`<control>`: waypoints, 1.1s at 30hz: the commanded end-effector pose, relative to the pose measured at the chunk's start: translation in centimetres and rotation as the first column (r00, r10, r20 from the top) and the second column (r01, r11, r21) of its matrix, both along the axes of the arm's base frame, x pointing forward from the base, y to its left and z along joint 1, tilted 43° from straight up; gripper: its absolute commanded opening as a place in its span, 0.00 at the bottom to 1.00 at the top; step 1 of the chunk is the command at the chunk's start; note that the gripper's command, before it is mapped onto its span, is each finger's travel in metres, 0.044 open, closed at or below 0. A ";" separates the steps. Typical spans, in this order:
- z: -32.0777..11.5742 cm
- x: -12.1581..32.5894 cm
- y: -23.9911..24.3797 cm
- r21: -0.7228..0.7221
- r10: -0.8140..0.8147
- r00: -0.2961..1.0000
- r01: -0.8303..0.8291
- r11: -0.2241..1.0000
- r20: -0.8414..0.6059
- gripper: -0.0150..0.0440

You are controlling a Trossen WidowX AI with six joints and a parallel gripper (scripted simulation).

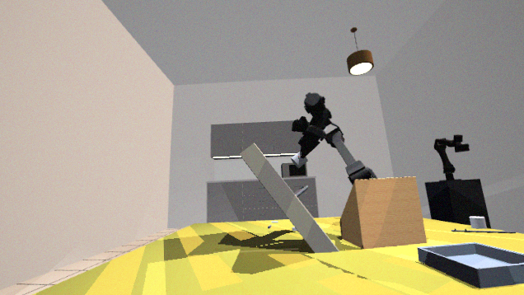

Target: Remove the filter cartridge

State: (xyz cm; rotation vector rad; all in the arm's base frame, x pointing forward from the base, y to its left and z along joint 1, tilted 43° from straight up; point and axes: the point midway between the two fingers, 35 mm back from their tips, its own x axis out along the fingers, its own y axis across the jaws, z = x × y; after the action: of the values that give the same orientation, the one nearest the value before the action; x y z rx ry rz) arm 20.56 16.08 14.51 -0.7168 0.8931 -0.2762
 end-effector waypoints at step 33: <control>-13.3 -6.8 10.5 0.001 0.380 0.819 -0.420 0.907 -0.430 0.25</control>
State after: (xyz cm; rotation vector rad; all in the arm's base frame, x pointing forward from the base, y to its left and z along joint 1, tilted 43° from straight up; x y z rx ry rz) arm 15.49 25.32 2.84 -0.9809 1.0852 0.0995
